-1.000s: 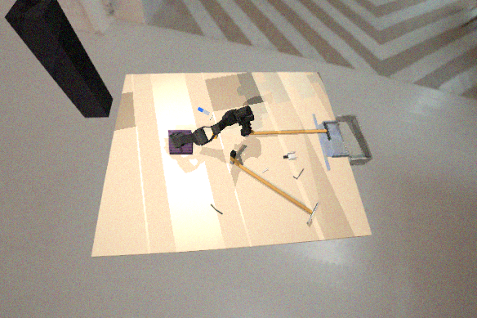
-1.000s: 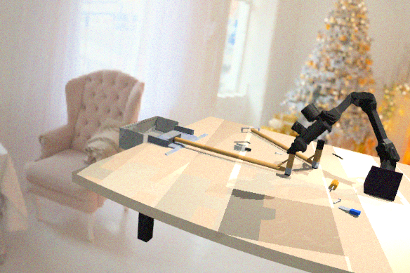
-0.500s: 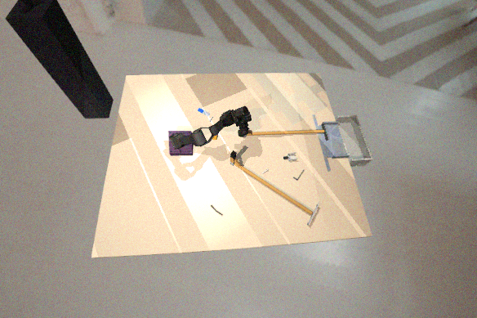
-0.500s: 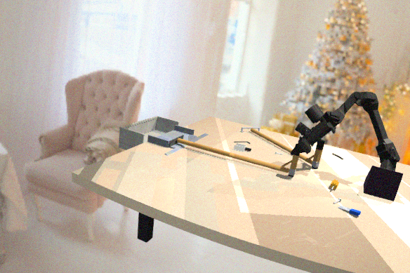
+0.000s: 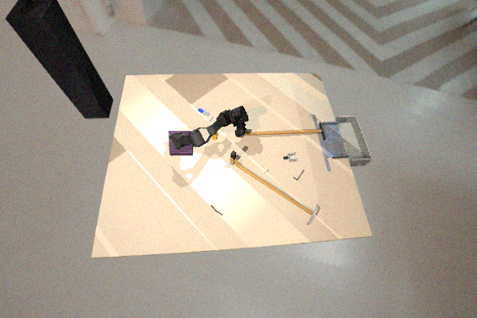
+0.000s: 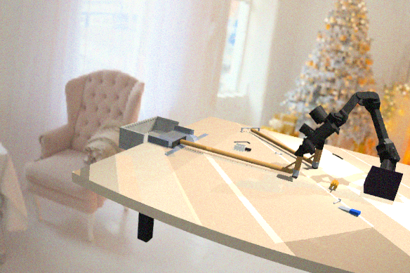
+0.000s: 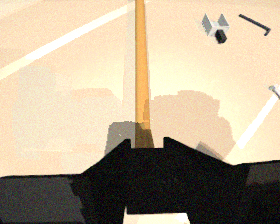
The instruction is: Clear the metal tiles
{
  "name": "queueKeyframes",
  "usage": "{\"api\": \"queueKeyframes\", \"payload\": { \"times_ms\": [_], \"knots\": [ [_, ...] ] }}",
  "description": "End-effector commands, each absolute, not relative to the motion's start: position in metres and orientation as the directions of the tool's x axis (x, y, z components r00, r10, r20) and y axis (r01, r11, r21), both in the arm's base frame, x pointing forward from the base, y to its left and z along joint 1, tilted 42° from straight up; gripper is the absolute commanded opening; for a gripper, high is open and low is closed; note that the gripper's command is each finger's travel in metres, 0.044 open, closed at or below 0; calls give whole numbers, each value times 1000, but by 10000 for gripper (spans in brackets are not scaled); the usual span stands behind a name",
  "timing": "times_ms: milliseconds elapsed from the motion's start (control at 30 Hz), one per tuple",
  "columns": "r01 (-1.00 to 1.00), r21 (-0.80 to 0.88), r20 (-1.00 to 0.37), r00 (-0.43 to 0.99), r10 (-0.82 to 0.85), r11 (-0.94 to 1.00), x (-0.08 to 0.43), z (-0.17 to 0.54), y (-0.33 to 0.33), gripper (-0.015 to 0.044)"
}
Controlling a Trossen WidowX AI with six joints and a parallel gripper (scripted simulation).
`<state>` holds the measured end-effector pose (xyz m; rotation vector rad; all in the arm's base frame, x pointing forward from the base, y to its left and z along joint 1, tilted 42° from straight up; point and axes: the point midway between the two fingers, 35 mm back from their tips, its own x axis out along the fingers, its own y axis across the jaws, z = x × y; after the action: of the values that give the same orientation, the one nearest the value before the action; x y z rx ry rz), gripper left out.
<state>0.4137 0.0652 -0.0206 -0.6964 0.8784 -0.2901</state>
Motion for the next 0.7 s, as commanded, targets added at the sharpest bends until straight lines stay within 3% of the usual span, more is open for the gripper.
{"api": "queueKeyframes", "payload": {
  "times_ms": [0, 667],
  "knots": [
    [-33, -661, -595, 632, -497, 750, 412, -14, 69, 0],
    [-34, -661, -594, 634, -496, 749, 388, -14, 65, 0]
  ]
}}
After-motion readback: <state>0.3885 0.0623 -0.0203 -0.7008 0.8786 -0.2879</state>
